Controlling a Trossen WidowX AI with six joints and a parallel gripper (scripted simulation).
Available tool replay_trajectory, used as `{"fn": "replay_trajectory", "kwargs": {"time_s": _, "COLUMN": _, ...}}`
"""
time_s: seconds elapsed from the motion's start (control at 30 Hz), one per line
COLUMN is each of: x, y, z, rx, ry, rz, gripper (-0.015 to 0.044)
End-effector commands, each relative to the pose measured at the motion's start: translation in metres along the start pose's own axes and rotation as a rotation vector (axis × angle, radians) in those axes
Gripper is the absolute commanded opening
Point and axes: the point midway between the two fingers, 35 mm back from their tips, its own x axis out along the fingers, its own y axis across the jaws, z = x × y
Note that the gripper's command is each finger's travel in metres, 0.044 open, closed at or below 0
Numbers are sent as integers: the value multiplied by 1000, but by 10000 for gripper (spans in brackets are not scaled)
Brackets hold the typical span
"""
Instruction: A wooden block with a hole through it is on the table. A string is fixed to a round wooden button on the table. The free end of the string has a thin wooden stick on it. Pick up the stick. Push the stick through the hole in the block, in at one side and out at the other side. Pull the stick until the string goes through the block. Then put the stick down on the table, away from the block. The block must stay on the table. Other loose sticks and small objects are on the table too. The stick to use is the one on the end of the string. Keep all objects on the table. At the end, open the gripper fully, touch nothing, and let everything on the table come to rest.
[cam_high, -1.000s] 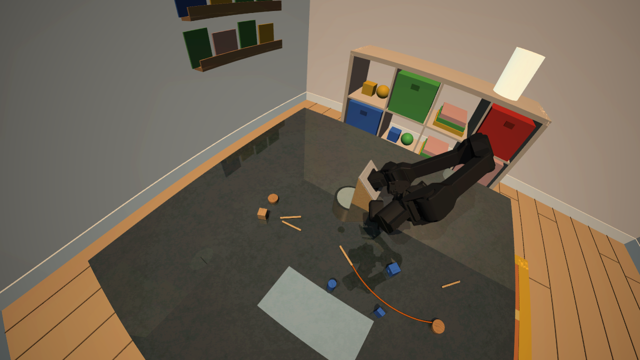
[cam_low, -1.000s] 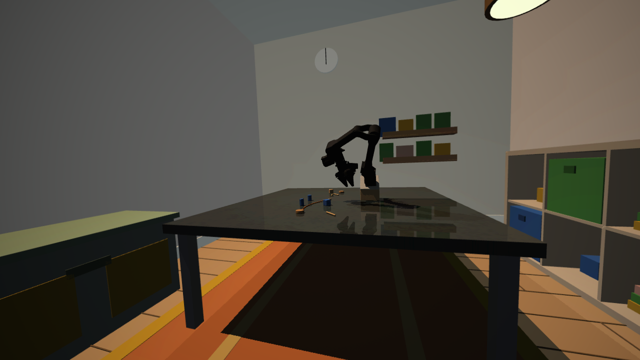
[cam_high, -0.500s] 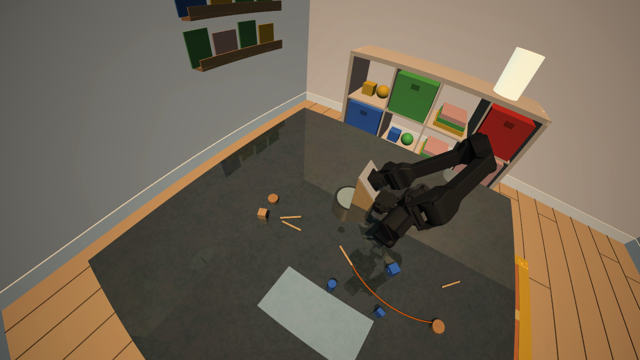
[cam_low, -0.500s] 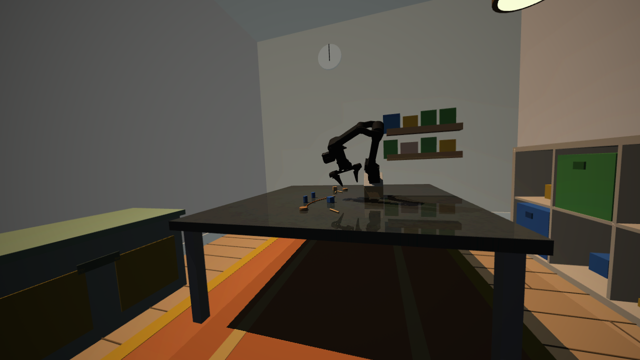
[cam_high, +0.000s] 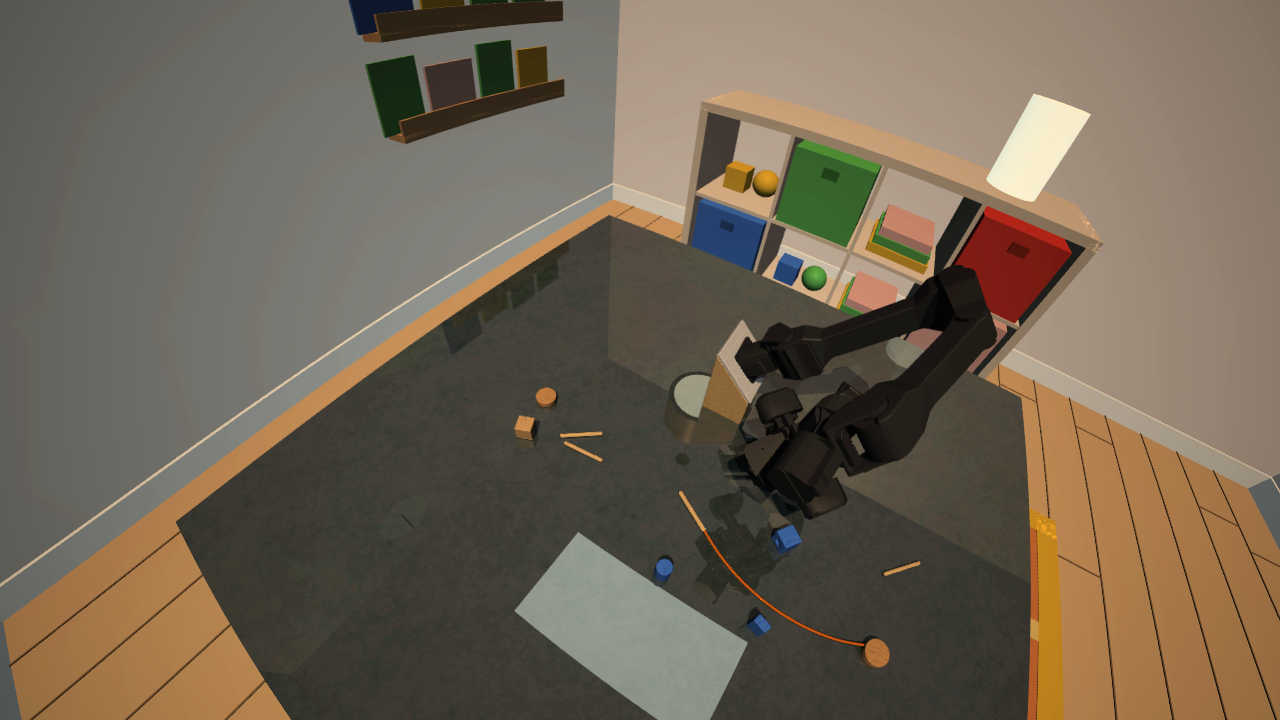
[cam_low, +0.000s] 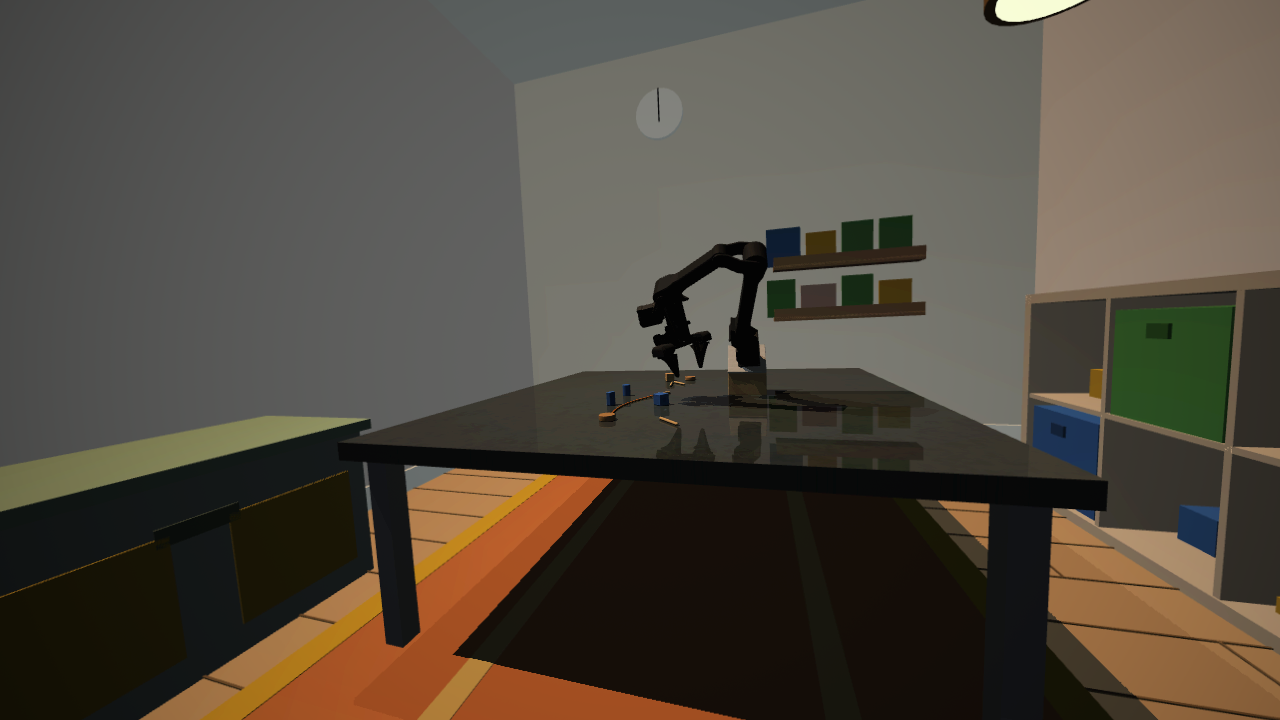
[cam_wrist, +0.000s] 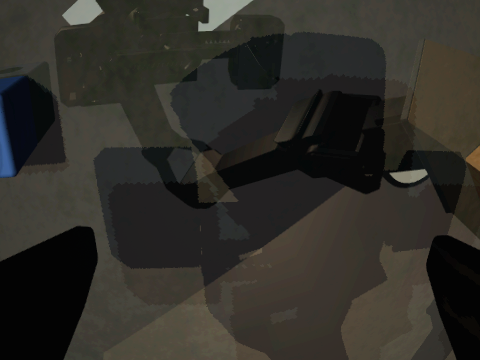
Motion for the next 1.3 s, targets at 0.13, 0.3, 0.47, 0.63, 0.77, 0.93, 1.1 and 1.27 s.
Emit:
{"fn": "replay_trajectory", "kwargs": {"time_s": 0.13, "x": 0, "y": 43, "z": 10, "rx": -1276, "ry": -109, "rz": 41, "gripper": 440}}
{"fn": "replay_trajectory", "kwargs": {"time_s": 0.3, "x": 1, "y": 55, "z": 11, "rx": -1623, "ry": -149, "rz": 32, "gripper": 440}}
{"fn": "replay_trajectory", "kwargs": {"time_s": 0.47, "x": 1, "y": 65, "z": 12, "rx": -1963, "ry": -189, "rz": 14, "gripper": 440}}
{"fn": "replay_trajectory", "kwargs": {"time_s": 0.63, "x": 1, "y": 77, "z": 12, "rx": -2307, "ry": -235, "rz": -14, "gripper": 440}}
{"fn": "replay_trajectory", "kwargs": {"time_s": 0.77, "x": 1, "y": 85, "z": 11, "rx": -2575, "ry": -270, "rz": -45, "gripper": 440}}
{"fn": "replay_trajectory", "kwargs": {"time_s": 0.93, "x": 0, "y": 94, "z": 10, "rx": -2903, "ry": -312, "rz": -97, "gripper": 440}}
{"fn": "replay_trajectory", "kwargs": {"time_s": 1.1, "x": 0, "y": 95, "z": 10, "rx": -2946, "ry": -318, "rz": -105, "gripper": 440}}
{"fn": "replay_trajectory", "kwargs": {"time_s": 1.27, "x": 0, "y": 95, "z": 10, "rx": -2946, "ry": -318, "rz": -105, "gripper": 440}}
